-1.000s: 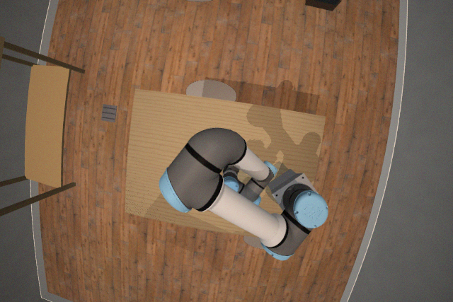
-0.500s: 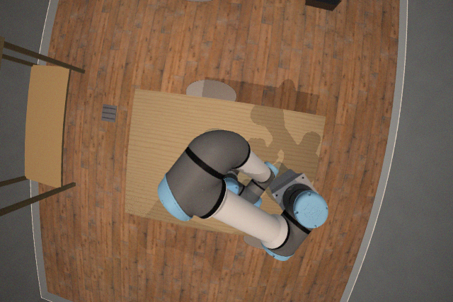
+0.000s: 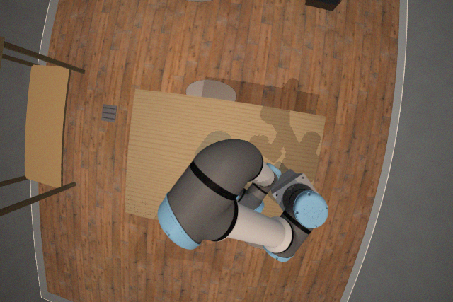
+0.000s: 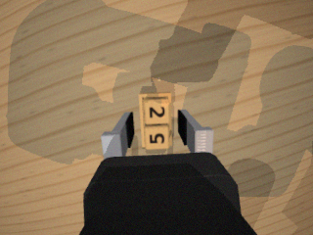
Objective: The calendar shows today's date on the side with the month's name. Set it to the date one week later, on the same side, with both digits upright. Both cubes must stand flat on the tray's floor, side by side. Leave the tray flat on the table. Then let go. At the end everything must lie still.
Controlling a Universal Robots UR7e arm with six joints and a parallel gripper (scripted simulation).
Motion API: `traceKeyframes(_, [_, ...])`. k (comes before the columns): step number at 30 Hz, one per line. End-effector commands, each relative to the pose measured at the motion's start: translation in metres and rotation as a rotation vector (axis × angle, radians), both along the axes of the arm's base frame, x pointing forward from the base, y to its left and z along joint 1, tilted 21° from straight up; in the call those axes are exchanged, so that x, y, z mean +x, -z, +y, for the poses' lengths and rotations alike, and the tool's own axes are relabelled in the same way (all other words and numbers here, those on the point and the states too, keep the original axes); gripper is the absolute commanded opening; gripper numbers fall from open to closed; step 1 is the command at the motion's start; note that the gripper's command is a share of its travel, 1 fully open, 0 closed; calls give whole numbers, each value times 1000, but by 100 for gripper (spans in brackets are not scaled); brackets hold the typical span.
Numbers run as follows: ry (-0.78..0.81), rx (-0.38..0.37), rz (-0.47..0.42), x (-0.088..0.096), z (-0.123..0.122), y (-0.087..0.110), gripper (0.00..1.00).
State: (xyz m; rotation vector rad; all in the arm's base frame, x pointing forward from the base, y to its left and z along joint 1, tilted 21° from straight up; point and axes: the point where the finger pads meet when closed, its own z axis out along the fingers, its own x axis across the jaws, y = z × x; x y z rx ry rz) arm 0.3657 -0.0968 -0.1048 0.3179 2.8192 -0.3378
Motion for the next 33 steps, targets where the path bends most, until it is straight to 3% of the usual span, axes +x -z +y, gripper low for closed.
traceKeyframes(1, [-1, 2, 5, -6, 6, -14, 87])
traceKeyframes(17, [0, 2, 4, -8, 8, -25, 87])
traceKeyframes(18, [0, 2, 3, -8, 8, -25, 100])
traceKeyframes(33, [0, 2, 4, -8, 8, -24, 100])
